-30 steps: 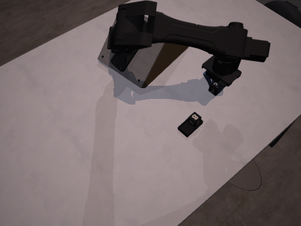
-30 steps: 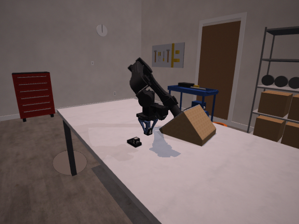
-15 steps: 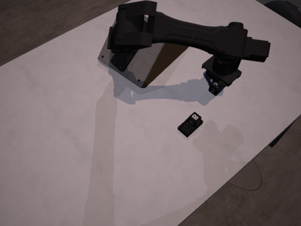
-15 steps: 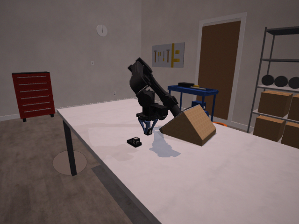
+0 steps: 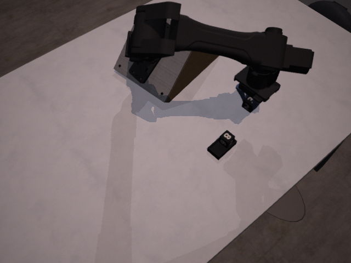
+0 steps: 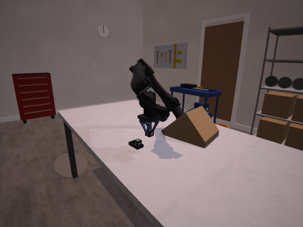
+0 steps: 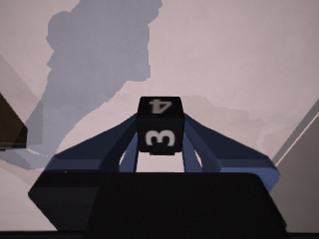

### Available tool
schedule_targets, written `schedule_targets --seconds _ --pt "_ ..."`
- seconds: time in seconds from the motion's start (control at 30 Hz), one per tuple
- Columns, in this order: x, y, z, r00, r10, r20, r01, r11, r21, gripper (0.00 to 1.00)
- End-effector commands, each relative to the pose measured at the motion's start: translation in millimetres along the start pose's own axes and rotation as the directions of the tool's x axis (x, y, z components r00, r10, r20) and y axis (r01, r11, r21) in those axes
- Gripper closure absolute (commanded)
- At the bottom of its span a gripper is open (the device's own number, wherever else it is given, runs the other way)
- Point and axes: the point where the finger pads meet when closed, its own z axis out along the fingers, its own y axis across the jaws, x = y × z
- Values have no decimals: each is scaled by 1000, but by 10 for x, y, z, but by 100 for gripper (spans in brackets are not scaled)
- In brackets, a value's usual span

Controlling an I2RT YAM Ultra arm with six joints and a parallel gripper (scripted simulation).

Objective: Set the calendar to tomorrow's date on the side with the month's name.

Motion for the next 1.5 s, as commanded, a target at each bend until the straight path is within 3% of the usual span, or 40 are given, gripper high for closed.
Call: schedule_targets --seconds 0.0,0.03,0.07,0.13,0.2,0.87,1.47 --pt "453 -85 -132 1000 7 14 -8 1000 22 73" --pt "672 -86 -147 1000 8 14 -9 1000 22 73" --pt "672 -86 -147 1000 8 14 -9 1000 22 73" --pt "1040 -56 -166 1000 11 11 -11 1000 22 73" --pt "1196 -32 -172 1000 12 8 -12 1000 21 73" --pt "1204 -31 -149 1000 12 8 -12 1000 21 73" --pt "1203 -42 279 1000 12 7 -12 1000 21 73"
